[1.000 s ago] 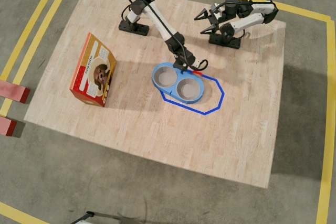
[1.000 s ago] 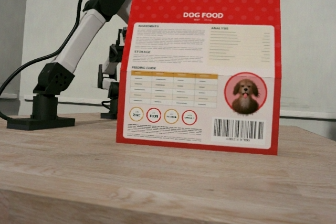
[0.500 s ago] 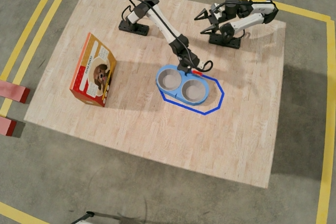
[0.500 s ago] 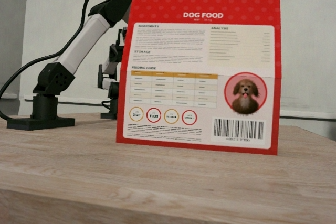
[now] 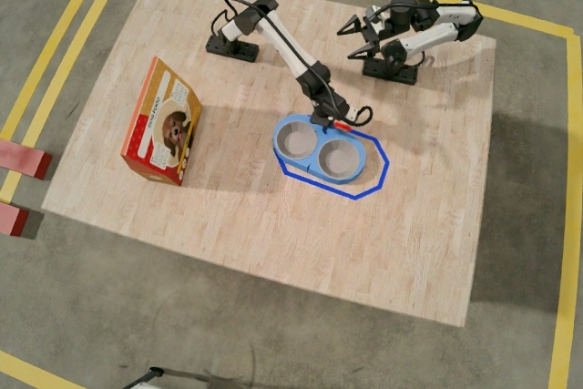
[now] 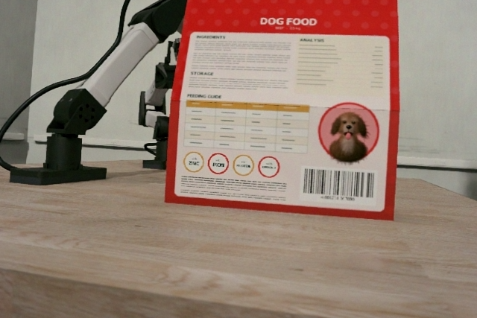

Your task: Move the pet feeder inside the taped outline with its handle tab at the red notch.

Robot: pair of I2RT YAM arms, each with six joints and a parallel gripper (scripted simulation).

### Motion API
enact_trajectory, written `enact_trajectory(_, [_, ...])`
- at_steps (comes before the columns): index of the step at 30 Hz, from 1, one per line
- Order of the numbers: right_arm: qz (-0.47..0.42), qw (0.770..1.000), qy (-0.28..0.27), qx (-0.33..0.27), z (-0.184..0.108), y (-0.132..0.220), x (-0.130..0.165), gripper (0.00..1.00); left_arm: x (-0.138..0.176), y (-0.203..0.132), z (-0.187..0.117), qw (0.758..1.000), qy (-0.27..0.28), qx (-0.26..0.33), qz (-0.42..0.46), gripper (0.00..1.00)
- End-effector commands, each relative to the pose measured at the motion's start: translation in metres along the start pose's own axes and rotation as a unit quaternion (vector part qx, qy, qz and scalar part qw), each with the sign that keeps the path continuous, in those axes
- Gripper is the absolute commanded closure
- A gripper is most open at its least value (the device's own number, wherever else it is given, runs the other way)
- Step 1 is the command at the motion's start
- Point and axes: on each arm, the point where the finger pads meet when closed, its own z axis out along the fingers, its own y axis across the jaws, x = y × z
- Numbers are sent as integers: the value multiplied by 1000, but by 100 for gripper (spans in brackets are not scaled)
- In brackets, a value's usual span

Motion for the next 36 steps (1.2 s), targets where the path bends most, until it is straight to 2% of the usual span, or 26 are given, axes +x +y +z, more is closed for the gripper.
enact_trajectory(1, [-31,999,9,-19,9,12,-10,90,-8,1,0,1000,-15,-2,-2,0])
enact_trajectory(4, [-35,999,-4,-12,14,8,-28,90,-8,1,0,1000,-15,-2,-2,0])
enact_trajectory(9, [-47,999,6,-23,16,12,-29,90,-8,1,0,1000,-15,-2,-2,0])
enact_trajectory(14, [-55,998,-10,-19,19,9,-47,90,-8,1,0,1000,-15,-2,-2,0])
enact_trajectory(21, [-55,998,-10,-19,19,9,-47,90,-8,1,0,1000,-15,-2,-2,0])
enact_trajectory(23, [-55,998,-10,-19,19,9,-47,67,-8,1,0,1000,-15,-2,-2,0])
enact_trajectory(26, [-55,998,-10,-19,19,9,-46,66,-8,1,0,1000,-15,-2,-2,0])
enact_trajectory(29, [-56,998,-38,-9,-21,6,-58,66,-8,1,0,1000,-15,-2,-2,0])
enact_trajectory(36, [-55,997,-49,-5,-47,2,-60,66,-8,1,0,1000,-15,-2,-2,0])
